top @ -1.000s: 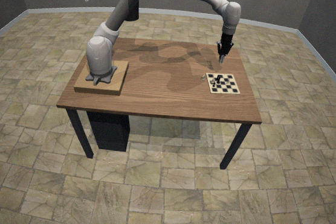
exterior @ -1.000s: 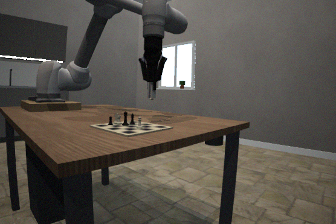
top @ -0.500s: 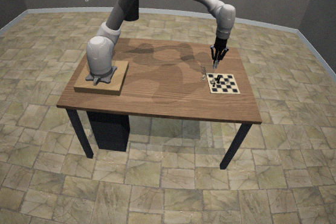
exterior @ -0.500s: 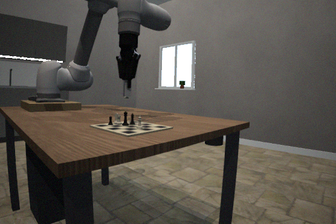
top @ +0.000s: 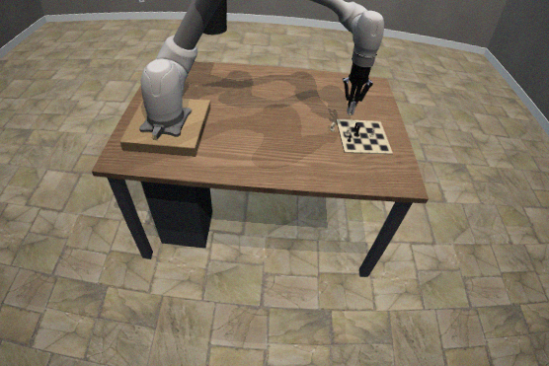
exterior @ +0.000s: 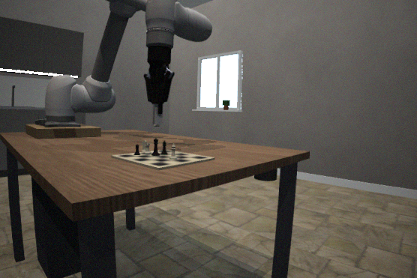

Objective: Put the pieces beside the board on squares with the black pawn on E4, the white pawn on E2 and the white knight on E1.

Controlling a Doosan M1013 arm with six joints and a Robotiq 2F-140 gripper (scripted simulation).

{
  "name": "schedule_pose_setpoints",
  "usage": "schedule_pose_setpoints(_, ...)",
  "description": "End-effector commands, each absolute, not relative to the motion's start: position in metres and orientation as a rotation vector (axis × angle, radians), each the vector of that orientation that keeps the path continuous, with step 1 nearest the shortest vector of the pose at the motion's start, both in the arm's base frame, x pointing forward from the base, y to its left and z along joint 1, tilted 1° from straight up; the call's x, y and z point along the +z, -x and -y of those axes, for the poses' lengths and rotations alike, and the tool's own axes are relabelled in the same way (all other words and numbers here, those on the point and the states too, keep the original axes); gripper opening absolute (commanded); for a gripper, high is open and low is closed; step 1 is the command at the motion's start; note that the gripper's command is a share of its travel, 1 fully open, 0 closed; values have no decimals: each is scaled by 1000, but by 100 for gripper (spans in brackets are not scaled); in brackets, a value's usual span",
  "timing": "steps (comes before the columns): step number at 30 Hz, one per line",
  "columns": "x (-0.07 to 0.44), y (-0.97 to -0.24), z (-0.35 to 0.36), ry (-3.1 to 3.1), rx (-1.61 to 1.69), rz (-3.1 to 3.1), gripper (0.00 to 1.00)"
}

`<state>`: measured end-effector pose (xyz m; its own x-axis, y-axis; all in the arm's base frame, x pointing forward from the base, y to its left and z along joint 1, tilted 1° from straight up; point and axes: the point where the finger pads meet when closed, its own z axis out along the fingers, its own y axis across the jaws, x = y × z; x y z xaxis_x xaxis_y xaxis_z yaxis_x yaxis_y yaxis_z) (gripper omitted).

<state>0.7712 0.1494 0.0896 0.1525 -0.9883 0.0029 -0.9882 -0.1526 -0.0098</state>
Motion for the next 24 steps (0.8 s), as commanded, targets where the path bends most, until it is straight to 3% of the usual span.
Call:
schedule_pose_setpoints(1,79,-771,-149,2380,-13,-2041,0)
schedule_pose_setpoints(24,9,-772,-149,2380,-13,-2041,0)
